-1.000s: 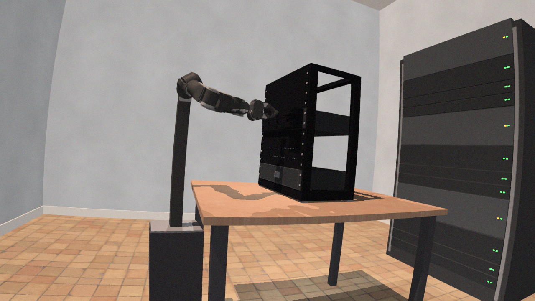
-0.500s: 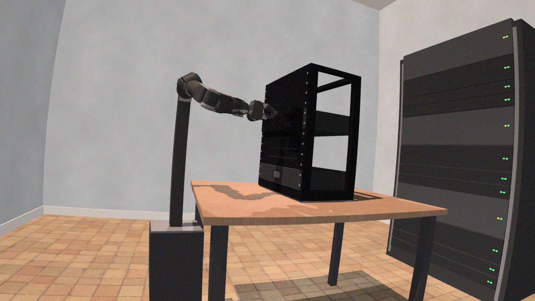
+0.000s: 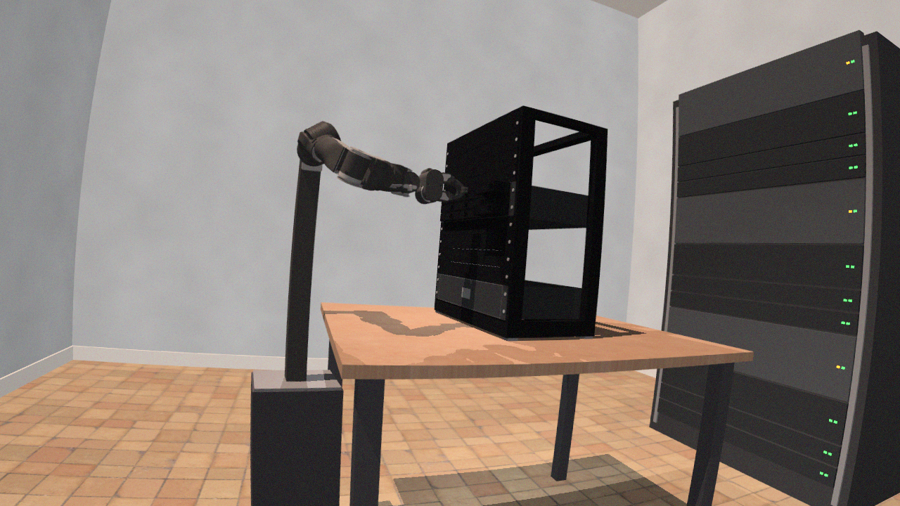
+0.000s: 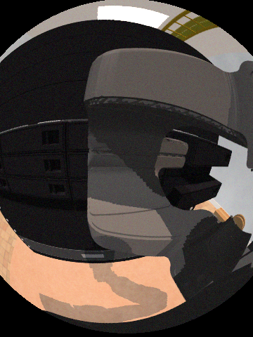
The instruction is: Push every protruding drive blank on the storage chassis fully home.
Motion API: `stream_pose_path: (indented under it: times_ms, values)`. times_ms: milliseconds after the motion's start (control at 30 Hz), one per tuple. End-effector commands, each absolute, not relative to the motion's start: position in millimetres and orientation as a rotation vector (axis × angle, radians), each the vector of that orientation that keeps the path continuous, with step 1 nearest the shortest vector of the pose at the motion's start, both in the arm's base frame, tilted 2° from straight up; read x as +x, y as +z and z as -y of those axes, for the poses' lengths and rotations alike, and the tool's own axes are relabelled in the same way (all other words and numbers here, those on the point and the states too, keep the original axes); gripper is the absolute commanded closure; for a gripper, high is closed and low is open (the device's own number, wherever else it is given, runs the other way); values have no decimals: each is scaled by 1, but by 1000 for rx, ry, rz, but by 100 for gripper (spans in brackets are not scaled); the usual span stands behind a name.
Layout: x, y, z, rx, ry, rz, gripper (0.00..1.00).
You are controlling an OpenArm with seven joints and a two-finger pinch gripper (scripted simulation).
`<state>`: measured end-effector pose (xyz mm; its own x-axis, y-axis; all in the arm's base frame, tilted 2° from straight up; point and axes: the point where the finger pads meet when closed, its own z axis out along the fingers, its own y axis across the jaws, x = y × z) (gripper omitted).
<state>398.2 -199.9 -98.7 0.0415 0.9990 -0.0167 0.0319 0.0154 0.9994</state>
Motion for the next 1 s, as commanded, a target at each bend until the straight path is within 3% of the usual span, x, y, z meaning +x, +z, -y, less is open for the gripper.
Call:
stream_pose_path:
  times_ms: [0,967]
  values:
    - [399,-101,200,1244,1146,-1211,100]
    - [418,-100,200,1241,1149,-1210,100]
